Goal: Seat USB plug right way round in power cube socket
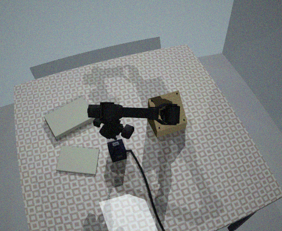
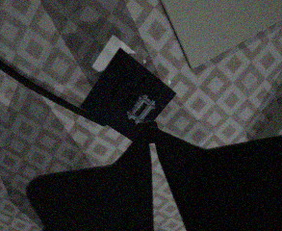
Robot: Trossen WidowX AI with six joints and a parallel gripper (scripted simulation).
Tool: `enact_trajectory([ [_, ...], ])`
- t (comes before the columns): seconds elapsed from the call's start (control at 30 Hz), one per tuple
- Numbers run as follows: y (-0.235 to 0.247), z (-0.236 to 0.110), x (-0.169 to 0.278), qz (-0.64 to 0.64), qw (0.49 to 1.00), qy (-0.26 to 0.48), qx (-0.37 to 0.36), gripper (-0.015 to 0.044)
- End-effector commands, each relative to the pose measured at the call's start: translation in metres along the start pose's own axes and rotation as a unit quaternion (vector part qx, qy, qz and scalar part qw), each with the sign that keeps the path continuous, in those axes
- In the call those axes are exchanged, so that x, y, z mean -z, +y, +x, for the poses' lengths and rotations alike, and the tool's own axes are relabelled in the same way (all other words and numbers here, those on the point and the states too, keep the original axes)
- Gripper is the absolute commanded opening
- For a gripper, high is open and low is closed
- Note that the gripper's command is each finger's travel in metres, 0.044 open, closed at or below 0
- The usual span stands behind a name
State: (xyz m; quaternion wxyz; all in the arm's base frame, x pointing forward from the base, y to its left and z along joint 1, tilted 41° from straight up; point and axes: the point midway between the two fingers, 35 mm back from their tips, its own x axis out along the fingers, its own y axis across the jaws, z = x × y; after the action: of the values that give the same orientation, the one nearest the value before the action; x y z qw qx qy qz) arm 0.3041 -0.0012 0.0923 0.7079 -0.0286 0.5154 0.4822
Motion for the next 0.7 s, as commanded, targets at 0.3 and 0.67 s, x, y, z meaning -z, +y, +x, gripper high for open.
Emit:
enact_trajectory([
  [0.3, 0.0001, 0.0002, 0.0002, -0.169, 0.986, 0.000, 0.000, 0.0000],
  [0.67, 0.0001, 0.0002, 0.0002, -0.308, 0.951, 0.000, 0.000, 0.0000],
])
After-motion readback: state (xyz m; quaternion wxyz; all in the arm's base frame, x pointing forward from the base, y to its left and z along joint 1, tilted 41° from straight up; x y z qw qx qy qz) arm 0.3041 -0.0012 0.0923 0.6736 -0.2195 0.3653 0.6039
